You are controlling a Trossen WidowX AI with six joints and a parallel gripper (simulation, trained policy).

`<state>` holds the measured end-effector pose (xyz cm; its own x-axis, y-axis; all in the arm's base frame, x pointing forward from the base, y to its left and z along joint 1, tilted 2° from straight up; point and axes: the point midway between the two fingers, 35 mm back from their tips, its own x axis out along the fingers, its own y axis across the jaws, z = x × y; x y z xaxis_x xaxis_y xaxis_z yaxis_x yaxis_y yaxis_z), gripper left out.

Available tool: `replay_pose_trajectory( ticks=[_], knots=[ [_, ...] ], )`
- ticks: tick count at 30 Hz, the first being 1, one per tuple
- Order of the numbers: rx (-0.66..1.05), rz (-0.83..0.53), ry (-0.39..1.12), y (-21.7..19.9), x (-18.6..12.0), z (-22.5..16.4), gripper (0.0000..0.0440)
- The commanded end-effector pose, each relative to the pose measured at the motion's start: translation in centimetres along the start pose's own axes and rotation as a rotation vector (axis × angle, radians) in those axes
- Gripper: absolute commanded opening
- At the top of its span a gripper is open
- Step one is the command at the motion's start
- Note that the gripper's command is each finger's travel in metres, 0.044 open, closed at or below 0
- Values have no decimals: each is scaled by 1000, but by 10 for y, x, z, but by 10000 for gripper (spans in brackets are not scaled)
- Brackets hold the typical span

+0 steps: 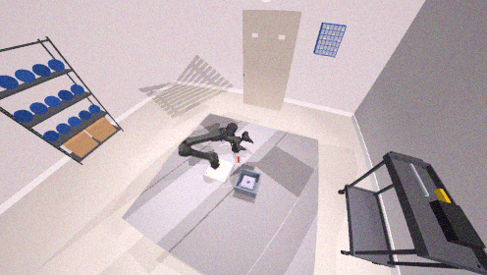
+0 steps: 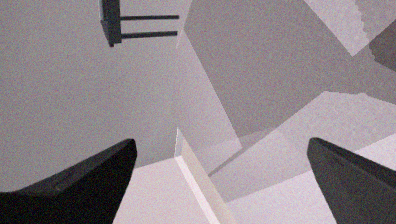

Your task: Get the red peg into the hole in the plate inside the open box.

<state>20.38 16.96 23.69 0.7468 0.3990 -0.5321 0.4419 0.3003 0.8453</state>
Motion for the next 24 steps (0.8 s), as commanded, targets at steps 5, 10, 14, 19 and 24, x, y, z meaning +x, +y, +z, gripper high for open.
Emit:
replay_pose_trajectory(
  ticks=[5, 10, 14, 19, 24],
  knots=[
    [-102, -215, 6, -33, 11, 3, 440],
    [-147, -383, 20, -61, 16, 5, 440],
    [-164, -515, 34, -84, 20, 6, 440],
    [-167, -651, 51, -111, 24, 5, 440],
    [-151, -744, 64, -135, 30, 3, 440]
  ],
)
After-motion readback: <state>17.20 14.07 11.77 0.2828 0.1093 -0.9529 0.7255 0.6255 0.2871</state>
